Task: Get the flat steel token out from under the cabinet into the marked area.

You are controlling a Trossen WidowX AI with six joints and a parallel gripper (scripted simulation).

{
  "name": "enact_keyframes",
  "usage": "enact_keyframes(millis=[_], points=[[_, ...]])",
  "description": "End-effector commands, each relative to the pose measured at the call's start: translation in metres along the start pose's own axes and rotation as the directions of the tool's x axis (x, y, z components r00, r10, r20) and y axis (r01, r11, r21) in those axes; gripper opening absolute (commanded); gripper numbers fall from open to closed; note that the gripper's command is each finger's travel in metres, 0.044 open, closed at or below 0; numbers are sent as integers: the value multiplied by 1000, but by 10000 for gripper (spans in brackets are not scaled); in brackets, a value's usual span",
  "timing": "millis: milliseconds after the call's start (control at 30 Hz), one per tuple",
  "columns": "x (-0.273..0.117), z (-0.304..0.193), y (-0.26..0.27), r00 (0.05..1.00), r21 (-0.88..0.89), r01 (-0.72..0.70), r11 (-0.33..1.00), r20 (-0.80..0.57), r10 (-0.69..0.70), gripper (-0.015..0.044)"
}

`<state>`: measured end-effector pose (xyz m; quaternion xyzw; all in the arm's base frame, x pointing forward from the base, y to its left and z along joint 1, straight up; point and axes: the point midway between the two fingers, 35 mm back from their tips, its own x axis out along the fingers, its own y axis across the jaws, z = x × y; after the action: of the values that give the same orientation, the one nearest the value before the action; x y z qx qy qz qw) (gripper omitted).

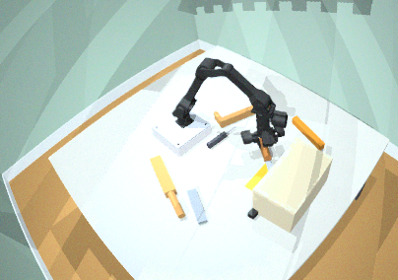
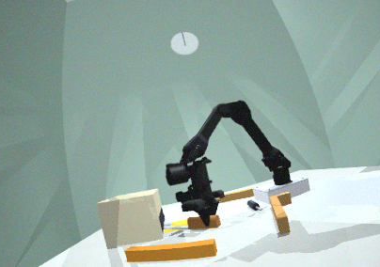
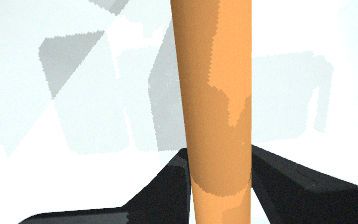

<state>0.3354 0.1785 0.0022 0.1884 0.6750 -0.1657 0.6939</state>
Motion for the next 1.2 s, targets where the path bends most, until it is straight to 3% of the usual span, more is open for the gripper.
enact_keyframes(millis=[0, 1167], points=[[1, 1, -6, 1000, 5, 6, 1000, 1, -6, 0], [2, -56, -3, 1000, 5, 6, 1000, -4, -5, 0]])
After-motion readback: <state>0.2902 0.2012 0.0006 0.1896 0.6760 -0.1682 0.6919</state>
